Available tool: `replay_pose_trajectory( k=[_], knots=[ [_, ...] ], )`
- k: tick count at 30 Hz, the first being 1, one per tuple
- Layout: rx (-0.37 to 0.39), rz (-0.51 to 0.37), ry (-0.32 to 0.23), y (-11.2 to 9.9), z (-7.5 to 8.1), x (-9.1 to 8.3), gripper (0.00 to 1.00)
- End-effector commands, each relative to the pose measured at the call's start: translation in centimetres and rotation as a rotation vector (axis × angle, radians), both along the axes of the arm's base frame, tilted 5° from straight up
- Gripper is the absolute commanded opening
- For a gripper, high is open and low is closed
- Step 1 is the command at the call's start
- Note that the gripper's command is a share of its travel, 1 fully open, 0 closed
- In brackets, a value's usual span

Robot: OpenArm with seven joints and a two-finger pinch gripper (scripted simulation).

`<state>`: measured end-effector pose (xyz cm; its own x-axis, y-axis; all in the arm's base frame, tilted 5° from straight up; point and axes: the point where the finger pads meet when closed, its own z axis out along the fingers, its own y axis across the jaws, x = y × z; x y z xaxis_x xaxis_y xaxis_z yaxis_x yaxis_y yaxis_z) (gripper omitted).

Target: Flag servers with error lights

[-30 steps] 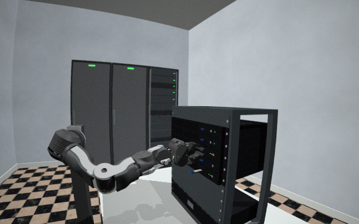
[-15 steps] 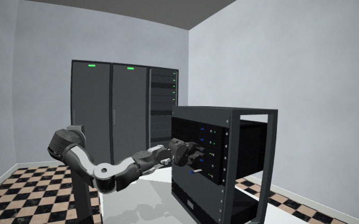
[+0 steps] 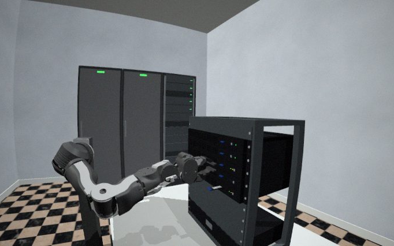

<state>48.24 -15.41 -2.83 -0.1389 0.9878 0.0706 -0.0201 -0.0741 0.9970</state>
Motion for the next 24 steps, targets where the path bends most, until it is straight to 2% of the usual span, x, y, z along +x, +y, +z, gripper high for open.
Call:
replay_pose_trajectory(
  k=[1,6,10,24],
  knots=[
    [0.009,-0.005,0.005,-0.1,0.0,-0.7,0.1],
    [0.009,-0.006,0.005,-0.5,0.0,-3.8,0.1],
    [0.009,-0.006,0.005,-0.7,0.0,-5.4,0.1],
    [0.009,-0.008,0.007,-0.9,-0.2,-5.7,0.1]
  ],
)
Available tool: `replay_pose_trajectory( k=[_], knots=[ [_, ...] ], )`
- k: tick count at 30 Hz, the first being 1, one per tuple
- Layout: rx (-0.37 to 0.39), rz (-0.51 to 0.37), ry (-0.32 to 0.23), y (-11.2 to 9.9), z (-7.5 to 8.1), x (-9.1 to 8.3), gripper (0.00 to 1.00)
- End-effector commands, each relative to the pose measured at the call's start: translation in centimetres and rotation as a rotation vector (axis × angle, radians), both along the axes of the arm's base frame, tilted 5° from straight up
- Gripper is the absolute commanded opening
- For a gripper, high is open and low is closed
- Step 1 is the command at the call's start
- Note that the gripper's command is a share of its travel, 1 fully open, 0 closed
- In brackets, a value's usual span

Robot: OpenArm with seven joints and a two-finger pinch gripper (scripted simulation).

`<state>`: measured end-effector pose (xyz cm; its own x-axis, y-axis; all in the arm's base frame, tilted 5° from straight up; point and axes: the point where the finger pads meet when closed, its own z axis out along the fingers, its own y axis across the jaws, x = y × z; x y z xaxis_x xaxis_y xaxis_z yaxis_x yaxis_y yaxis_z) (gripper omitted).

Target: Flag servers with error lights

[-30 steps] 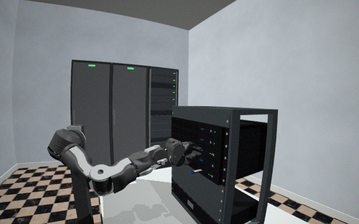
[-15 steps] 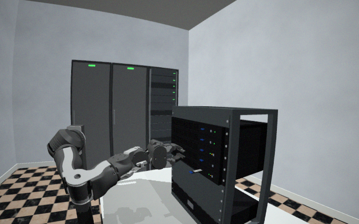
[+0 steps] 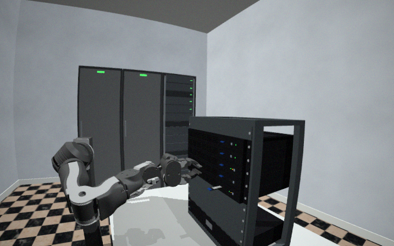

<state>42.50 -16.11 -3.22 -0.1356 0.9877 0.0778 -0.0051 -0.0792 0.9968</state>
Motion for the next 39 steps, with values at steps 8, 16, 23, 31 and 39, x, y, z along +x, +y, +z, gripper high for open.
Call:
replay_pose_trajectory(
  k=[8,16,23,31,39],
  knots=[
    [0.004,-0.006,-0.008,-0.2,0.2,0.0,0.1],
    [0.004,-0.006,-0.008,-0.2,0.2,0.0,0.1],
    [0.004,-0.007,-0.006,-0.1,0.2,1.1,0.1],
    [0.004,-0.006,-0.005,0.3,0.2,4.4,0.1],
    [0.004,-0.006,-0.004,0.9,0.3,8.7,0.1]
  ],
)
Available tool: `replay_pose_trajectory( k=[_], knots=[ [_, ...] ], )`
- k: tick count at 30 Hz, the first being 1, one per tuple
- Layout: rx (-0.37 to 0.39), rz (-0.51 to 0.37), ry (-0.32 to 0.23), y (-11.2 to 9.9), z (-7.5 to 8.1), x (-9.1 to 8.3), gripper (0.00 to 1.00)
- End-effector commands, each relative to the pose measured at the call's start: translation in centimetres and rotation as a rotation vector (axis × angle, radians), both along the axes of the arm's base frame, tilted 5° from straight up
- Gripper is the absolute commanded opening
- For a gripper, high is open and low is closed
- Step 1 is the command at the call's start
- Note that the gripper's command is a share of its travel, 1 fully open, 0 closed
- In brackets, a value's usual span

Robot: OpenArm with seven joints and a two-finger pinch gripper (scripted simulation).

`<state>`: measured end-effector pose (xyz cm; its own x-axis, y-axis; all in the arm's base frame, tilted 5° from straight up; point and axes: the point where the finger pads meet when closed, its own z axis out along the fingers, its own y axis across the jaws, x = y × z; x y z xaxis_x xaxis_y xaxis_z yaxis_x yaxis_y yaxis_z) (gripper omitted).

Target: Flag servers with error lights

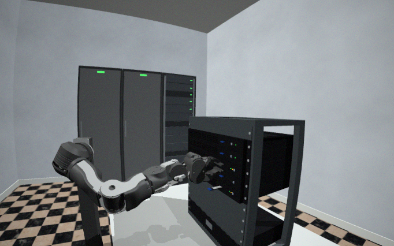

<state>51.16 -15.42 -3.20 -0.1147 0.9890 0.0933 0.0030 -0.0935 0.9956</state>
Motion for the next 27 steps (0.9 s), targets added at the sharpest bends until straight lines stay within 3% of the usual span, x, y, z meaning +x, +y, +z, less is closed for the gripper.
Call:
replay_pose_trajectory(
  k=[1,27],
  knots=[
    [-0.01,0.015,-0.014,0.25,0.25,0.25,0.1],
    [-0.01,0.018,-0.018,0.56,0.59,0.58,0.1]
  ],
)
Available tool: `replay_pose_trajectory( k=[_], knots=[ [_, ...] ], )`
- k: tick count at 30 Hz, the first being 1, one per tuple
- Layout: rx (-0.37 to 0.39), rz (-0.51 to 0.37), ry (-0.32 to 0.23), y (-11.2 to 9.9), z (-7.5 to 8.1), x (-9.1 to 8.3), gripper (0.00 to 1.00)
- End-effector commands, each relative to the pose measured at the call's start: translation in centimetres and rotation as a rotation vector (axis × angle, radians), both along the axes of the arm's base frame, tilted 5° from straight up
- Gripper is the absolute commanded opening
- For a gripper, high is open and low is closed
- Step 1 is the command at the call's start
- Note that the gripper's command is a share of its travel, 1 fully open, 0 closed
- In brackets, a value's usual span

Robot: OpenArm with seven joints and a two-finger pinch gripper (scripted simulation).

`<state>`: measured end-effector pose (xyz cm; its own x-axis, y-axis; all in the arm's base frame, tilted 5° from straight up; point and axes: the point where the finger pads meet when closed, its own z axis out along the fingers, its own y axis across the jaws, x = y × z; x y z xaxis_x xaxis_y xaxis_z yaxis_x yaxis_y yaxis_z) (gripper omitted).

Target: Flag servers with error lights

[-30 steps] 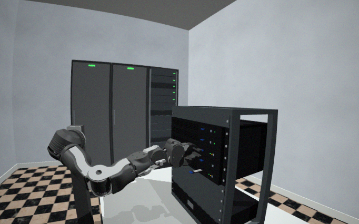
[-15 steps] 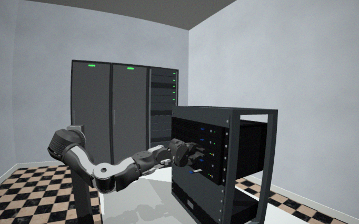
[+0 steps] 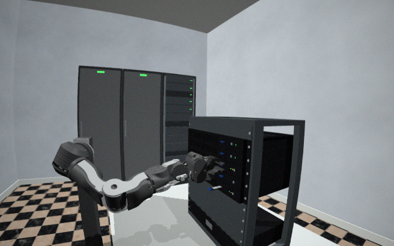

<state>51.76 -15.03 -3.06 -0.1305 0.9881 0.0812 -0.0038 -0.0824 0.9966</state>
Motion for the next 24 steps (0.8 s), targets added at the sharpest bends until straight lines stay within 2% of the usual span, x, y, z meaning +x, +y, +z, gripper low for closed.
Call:
replay_pose_trajectory(
  k=[1,24],
  knots=[
    [0.001,0.002,-0.01,0.21,0.48,-0.01,0.1],
    [0.001,0.0,-0.006,0.1,0.23,0.04,0.1]
  ],
)
